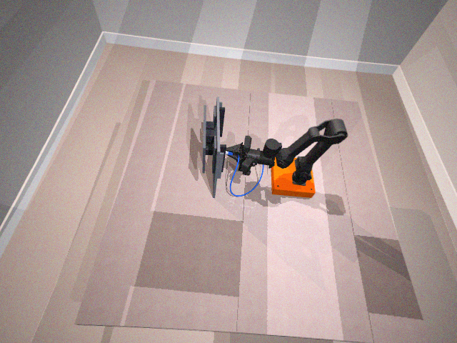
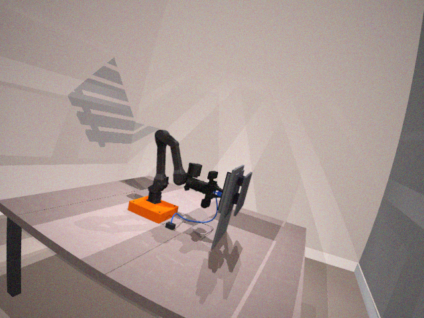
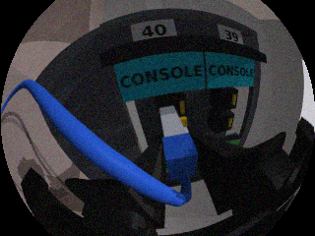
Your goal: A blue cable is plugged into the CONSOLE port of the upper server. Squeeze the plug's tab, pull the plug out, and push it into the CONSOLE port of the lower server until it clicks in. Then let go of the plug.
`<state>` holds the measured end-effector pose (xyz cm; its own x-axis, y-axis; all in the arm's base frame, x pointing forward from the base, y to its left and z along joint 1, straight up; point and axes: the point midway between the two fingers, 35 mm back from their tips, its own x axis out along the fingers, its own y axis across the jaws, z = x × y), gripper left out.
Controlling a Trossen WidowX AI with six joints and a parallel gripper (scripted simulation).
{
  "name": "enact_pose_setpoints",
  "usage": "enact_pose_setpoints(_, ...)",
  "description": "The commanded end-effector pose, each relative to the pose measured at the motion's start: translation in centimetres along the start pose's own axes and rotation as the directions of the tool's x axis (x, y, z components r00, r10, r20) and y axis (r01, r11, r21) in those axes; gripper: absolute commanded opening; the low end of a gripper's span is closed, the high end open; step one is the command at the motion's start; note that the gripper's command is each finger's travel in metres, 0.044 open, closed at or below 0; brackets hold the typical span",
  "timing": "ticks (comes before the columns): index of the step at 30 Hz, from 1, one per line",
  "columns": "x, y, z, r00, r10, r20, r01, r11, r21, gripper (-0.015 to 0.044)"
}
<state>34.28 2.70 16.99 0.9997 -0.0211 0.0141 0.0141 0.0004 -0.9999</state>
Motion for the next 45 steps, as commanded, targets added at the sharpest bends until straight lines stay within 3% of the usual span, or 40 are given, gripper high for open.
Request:
enact_pose_setpoints(1, 0.3, -0.4, 0.1, 1.000, -0.013, 0.003, 0.013, 1.000, 0.001, 0.0000)
enact_pose_setpoints(45, 1.4, -0.4, 0.2, 1.000, -0.016, 0.003, 0.016, 1.000, 0.001, 0.0000)
